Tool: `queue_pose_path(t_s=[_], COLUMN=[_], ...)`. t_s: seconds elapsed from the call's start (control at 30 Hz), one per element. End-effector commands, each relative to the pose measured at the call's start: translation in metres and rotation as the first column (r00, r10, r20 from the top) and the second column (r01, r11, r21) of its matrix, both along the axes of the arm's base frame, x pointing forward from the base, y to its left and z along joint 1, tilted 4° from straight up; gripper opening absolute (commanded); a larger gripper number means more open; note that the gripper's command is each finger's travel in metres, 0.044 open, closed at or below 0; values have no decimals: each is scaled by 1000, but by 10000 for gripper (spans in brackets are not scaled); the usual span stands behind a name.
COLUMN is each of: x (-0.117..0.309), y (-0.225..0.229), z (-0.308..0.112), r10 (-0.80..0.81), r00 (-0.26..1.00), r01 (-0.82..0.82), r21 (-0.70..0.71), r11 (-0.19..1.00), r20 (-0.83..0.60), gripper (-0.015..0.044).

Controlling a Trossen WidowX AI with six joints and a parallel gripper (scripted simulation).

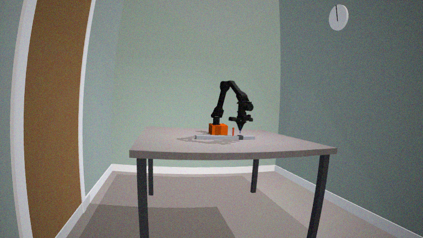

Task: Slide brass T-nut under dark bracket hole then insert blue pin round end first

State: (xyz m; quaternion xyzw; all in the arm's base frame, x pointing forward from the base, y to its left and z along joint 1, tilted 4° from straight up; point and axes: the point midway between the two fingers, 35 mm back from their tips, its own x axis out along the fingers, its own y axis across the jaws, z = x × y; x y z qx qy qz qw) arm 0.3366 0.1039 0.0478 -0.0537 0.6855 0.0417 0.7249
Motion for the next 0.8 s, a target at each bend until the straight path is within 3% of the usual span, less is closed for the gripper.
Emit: queue_pose_path(t_s=[0.0,0.77], x=[0,3], y=[0,1], z=[-1,-1], r10=[0,0], r00=[1000,1000], r01=[0,0], r21=[1,1], r11=[1000,1000], r20=[0,0], gripper=[-150,-150])
